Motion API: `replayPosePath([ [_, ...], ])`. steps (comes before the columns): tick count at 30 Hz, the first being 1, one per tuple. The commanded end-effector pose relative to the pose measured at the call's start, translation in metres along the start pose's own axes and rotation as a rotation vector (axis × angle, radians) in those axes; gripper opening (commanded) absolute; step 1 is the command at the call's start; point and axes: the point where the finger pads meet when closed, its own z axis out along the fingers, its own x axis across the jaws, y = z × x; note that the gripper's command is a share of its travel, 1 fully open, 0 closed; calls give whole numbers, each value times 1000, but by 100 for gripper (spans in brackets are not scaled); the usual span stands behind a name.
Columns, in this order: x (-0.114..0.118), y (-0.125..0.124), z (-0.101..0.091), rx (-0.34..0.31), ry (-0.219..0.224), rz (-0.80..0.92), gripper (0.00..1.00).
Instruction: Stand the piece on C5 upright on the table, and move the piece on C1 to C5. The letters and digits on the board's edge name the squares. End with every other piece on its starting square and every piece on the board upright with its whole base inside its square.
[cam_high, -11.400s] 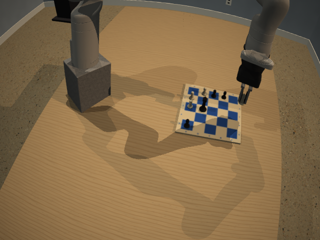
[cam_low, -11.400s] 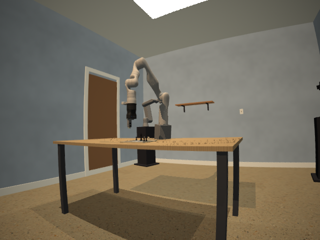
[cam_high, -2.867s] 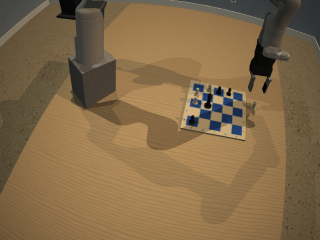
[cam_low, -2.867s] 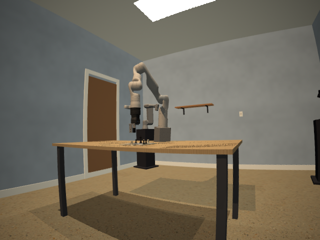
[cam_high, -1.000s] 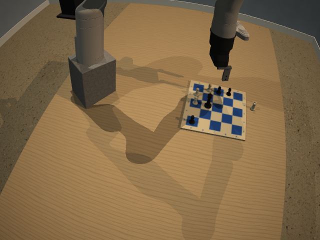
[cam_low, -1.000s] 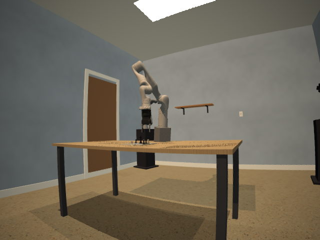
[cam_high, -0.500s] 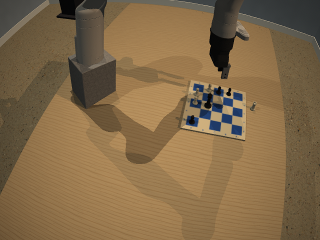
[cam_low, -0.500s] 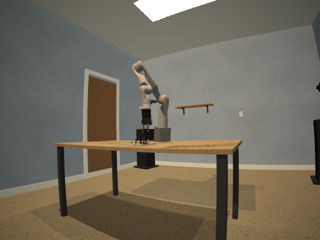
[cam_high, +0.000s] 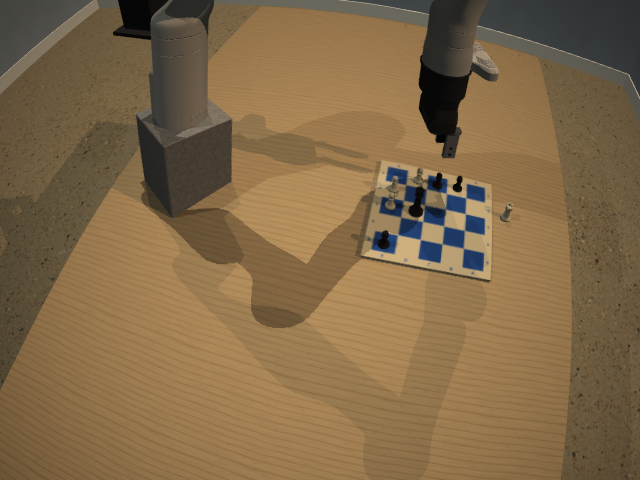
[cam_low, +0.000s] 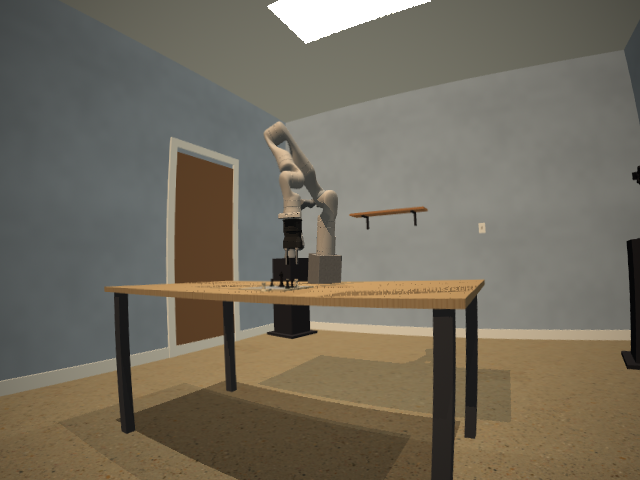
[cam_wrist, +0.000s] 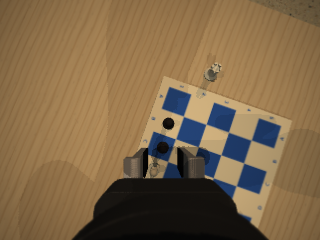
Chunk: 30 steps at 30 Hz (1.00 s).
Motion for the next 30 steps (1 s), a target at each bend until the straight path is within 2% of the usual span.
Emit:
replayPosePath([
  [1, 0, -1, -1, 1, 1, 0, 68],
  [15, 0, -1, 1, 1, 1, 0, 68],
  [30, 1, -1, 13, 0, 1, 0, 68],
])
